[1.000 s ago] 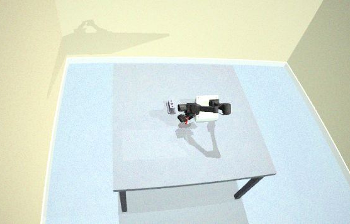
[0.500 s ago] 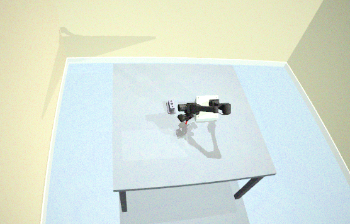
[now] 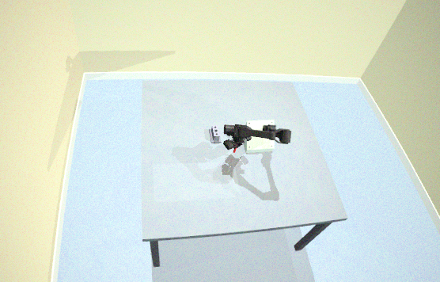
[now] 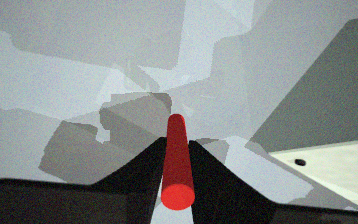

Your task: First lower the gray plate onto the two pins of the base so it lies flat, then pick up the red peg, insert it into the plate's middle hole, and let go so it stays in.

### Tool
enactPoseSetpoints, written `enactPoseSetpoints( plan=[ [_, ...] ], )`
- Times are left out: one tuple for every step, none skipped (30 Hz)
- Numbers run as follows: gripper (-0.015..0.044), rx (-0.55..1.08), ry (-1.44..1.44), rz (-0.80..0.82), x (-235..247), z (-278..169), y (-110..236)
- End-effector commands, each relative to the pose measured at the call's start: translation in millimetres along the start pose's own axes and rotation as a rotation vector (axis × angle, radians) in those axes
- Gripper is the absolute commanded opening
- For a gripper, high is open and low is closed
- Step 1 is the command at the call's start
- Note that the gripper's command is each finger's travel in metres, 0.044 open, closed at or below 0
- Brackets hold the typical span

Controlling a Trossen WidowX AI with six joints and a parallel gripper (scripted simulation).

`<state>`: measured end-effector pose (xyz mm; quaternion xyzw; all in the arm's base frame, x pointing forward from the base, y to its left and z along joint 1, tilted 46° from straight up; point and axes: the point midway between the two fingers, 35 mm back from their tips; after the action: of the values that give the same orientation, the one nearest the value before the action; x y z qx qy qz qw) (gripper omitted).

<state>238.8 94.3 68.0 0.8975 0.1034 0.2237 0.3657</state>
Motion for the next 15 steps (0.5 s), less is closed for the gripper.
enactPoseSetpoints(
  plan=[
    [0.0,-0.008,0.007,0.001,2,2,12],
    [0.0,-0.009,0.007,0.0,2,2,15],
    [0.0,-0.008,0.007,0.0,2,2,19],
    [0.0,-0.008,0.007,0.0,2,2,22],
    [0.0,-0.008,0.007,0.0,2,2,25],
    [0.0,-0.008,0.007,0.0,2,3,28],
    [0.0,-0.007,0.007,0.0,2,3,31],
    [0.0,-0.007,0.007,0.0,2,3,34],
    [0.0,-0.006,0.007,0.0,2,3,38],
    [0.0,-0.006,0.007,0.001,2,3,41],
    [0.0,0.0,0.0,0.0,1,2,32],
    [0.0,-0.001,0.0,0.001,2,4,32],
    [0.0,-0.001,0.0,0.001,2,6,32],
    [0.0,-0.002,0.0,0.002,4,9,33],
    [0.0,-0.003,0.0,0.002,5,11,33]
  ],
)
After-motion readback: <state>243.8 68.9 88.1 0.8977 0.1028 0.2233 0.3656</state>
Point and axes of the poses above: the point midway between the two fingers, 35 mm back from their tips, its own y axis back along the fingers, its own x axis across the jaws, z = x × y, and after that the axes turned 3 degrees about y, right-handed
